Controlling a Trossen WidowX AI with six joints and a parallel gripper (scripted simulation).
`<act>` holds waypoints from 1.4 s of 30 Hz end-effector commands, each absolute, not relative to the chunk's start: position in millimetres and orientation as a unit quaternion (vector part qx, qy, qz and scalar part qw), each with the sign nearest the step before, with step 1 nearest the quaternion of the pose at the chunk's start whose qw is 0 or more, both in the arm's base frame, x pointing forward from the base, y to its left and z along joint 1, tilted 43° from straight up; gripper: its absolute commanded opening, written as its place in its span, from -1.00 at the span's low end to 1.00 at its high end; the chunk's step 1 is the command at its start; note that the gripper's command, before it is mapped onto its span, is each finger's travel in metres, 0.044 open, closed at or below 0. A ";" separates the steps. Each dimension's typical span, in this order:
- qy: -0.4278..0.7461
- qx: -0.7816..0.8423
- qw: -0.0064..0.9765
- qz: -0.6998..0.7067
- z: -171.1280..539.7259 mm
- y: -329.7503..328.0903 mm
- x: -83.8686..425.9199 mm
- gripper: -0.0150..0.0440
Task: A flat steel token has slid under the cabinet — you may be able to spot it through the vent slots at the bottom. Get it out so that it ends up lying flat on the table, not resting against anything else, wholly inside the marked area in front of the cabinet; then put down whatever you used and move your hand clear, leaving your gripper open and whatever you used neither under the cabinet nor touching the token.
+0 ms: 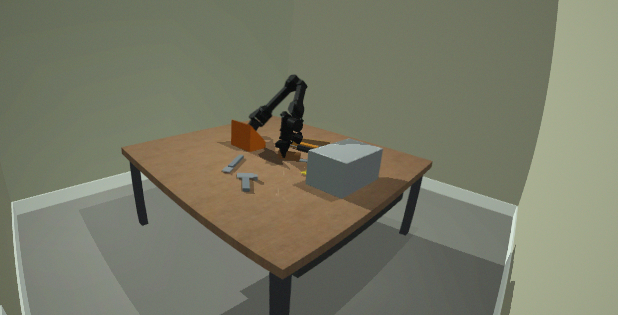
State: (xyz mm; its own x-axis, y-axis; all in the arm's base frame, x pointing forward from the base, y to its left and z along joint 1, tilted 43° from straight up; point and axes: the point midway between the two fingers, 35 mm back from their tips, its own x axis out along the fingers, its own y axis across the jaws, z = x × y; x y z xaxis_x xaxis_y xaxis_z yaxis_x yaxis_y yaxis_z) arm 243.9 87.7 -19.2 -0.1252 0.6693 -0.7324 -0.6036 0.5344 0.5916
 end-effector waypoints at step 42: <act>0.573 0.030 0.662 0.482 14.6 120.7 230.2 -0.49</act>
State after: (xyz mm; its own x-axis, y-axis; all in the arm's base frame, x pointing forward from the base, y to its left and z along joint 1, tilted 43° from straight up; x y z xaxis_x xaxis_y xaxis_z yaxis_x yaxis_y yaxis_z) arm 230.5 118.7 11.5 -0.1257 0.6706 -0.7311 -0.6027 0.5337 0.5932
